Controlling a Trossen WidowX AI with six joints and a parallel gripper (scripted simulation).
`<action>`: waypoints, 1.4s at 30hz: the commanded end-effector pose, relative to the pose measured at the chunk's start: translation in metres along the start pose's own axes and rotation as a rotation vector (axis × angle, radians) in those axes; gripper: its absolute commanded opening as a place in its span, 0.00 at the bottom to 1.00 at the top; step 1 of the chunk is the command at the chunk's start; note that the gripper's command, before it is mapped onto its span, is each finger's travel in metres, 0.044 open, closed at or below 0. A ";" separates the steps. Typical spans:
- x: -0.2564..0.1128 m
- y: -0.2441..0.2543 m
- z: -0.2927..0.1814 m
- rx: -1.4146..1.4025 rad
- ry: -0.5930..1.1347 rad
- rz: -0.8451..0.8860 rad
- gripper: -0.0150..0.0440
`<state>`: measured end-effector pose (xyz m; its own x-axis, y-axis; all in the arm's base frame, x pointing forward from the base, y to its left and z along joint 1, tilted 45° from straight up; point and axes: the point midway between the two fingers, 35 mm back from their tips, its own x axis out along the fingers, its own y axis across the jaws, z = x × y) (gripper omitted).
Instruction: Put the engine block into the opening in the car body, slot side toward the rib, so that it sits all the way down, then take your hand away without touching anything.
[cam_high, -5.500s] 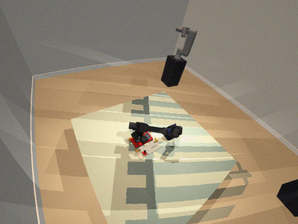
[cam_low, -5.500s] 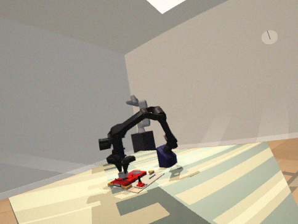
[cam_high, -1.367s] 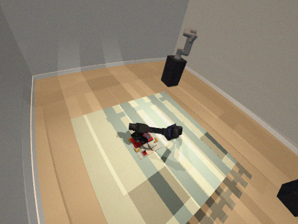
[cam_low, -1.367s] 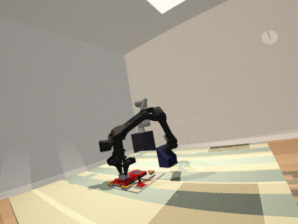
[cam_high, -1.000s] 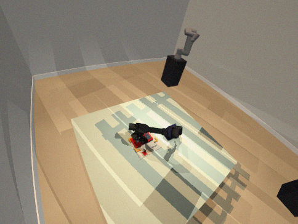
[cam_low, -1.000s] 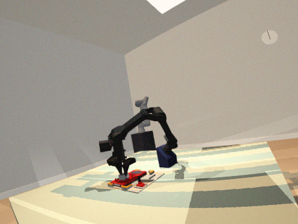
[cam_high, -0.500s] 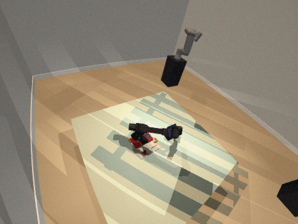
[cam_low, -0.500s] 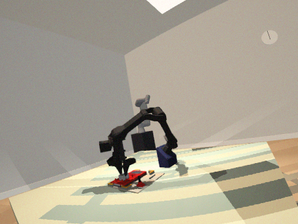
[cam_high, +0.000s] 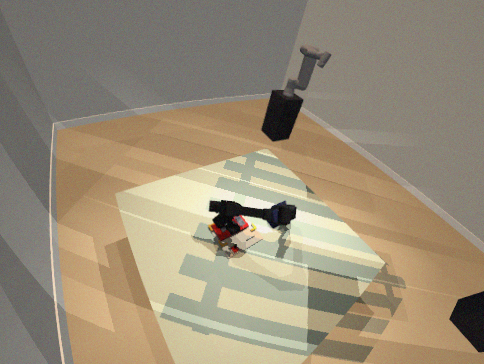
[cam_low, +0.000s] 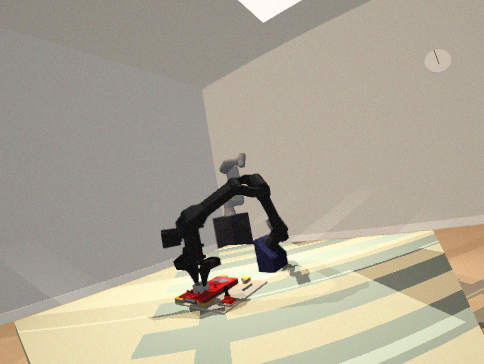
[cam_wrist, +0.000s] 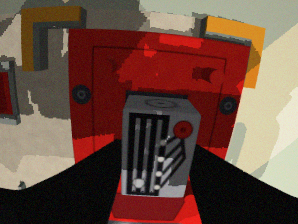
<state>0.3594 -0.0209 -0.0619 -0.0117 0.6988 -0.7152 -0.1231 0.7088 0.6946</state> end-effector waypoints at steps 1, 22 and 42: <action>0.001 0.000 0.000 0.004 -0.002 0.004 0.52; 0.002 0.000 0.000 0.004 -0.002 0.004 0.52; 0.003 0.000 0.000 0.000 0.000 0.000 0.79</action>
<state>0.3595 -0.0186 -0.0639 -0.0115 0.6994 -0.7146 -0.1229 0.7083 0.6952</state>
